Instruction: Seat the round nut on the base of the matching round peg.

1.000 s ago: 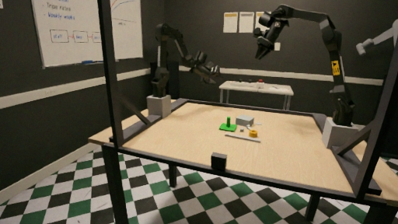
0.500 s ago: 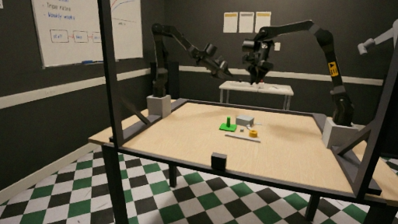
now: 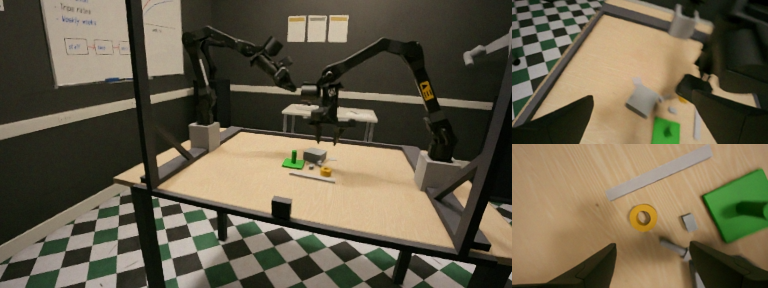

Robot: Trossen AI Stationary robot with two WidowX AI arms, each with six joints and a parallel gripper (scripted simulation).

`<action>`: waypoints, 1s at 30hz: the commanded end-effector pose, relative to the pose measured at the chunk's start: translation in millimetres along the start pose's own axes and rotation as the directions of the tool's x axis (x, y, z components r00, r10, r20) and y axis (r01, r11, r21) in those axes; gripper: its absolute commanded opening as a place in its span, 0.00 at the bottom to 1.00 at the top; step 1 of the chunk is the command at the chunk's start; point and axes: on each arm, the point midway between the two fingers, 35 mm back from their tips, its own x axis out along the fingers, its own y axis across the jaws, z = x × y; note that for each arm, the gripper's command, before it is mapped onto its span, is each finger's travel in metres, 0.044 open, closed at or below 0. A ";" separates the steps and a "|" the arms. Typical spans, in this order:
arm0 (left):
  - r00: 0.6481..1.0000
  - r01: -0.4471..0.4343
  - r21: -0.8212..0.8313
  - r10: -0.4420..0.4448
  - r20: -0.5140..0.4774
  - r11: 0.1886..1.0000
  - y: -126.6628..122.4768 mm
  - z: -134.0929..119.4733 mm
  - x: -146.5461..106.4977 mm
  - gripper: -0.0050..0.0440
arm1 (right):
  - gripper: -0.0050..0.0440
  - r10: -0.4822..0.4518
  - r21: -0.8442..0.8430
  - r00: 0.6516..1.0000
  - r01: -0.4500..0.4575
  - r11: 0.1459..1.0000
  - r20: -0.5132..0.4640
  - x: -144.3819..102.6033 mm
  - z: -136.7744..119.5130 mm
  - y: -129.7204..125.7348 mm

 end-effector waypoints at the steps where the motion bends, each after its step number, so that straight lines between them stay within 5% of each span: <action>1: 0.998 0.055 0.121 -0.053 -0.021 0.991 -46.7 8.2 -29.8 1.00 | 0.71 -0.040 -0.171 0.997 0.029 0.985 -0.062 27.7 4.6 4.5; 7: 0.988 0.145 0.290 -0.122 -0.094 0.946 -97.6 -5.3 -73.2 1.00 | 0.71 -0.097 -0.369 0.984 0.036 0.929 -0.147 59.9 5.4 10.4; 12: 0.978 0.192 0.376 -0.145 -0.149 0.906 -116.3 -18.7 -99.9 1.00 | 0.71 -0.122 -0.437 0.977 0.035 0.899 -0.174 69.0 5.8 13.0; 21: 0.975 0.204 0.395 -0.149 -0.165 0.896 -120.7 -22.1 -105.0 1.00 | 0.71 -0.134 -0.440 0.977 0.047 0.897 -0.169 65.8 7.3 10.7; 30: 0.973 0.205 0.392 -0.144 -0.178 0.897 -119.2 -26.2 -101.5 1.00 | 0.71 -0.119 -0.437 0.977 0.030 0.899 -0.177 92.5 1.2 10.6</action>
